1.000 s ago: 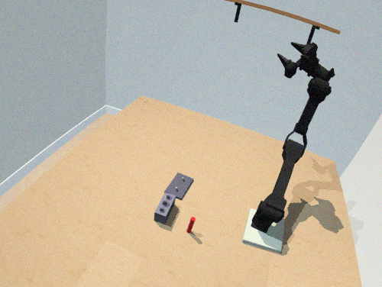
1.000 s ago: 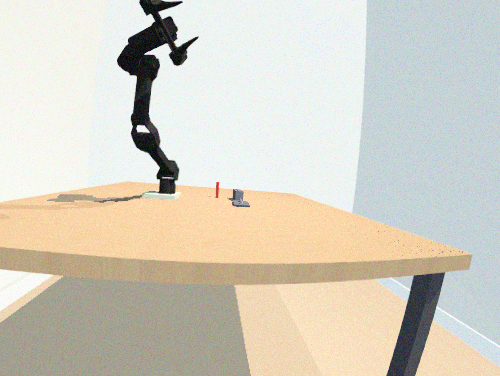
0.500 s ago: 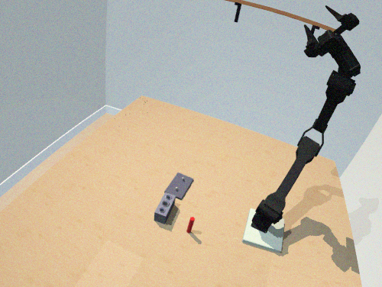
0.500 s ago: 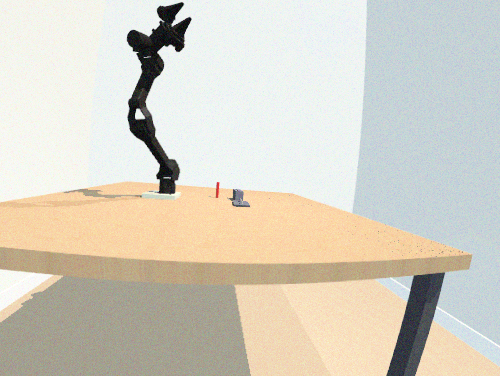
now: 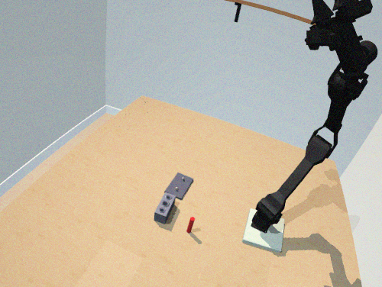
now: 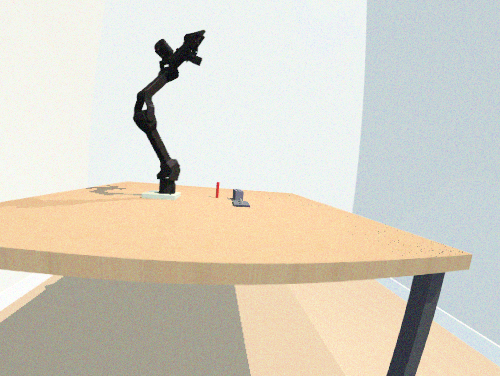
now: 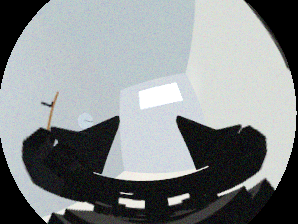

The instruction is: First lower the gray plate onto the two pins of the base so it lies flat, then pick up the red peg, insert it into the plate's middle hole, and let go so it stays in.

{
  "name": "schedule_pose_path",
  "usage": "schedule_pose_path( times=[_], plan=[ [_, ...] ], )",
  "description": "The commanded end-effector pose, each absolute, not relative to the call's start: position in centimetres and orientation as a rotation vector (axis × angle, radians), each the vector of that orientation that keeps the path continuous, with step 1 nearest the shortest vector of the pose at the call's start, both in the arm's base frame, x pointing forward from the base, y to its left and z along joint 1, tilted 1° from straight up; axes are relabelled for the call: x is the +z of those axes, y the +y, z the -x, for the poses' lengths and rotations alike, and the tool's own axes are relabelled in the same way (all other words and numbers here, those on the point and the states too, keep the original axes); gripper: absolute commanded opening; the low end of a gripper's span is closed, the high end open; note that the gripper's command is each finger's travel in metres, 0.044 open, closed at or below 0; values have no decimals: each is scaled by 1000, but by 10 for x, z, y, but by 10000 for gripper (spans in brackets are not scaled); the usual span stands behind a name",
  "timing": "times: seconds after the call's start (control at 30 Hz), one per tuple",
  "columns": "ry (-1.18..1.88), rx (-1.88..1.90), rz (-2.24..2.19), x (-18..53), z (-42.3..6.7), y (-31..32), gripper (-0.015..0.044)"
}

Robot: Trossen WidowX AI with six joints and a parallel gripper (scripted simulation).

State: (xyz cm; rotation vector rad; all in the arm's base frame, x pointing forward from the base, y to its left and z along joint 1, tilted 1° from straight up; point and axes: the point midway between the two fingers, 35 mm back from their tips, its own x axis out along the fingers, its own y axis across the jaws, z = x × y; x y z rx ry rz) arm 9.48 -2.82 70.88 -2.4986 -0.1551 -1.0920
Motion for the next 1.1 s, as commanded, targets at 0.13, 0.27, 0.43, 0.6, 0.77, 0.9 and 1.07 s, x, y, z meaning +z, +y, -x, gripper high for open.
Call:
schedule_pose_path(
  times=[0.13, 0.27, 0.43, 0.6, 0.77, 0.9, 1.07],
  plan=[
    [-198, -1124, 2879, 695, -131, 52, 440],
    [-243, -1091, 3149, 674, -164, 98, 440],
    [-347, -967, 3501, 631, -213, 148, 440],
    [-544, -718, 3825, 571, -265, 184, 440],
    [-842, -327, 4069, 500, -312, 203, 440],
    [-1180, 98, 4160, 436, -339, 207, 440],
    [-1688, 731, 4061, 356, -360, 199, 440]
  ],
)
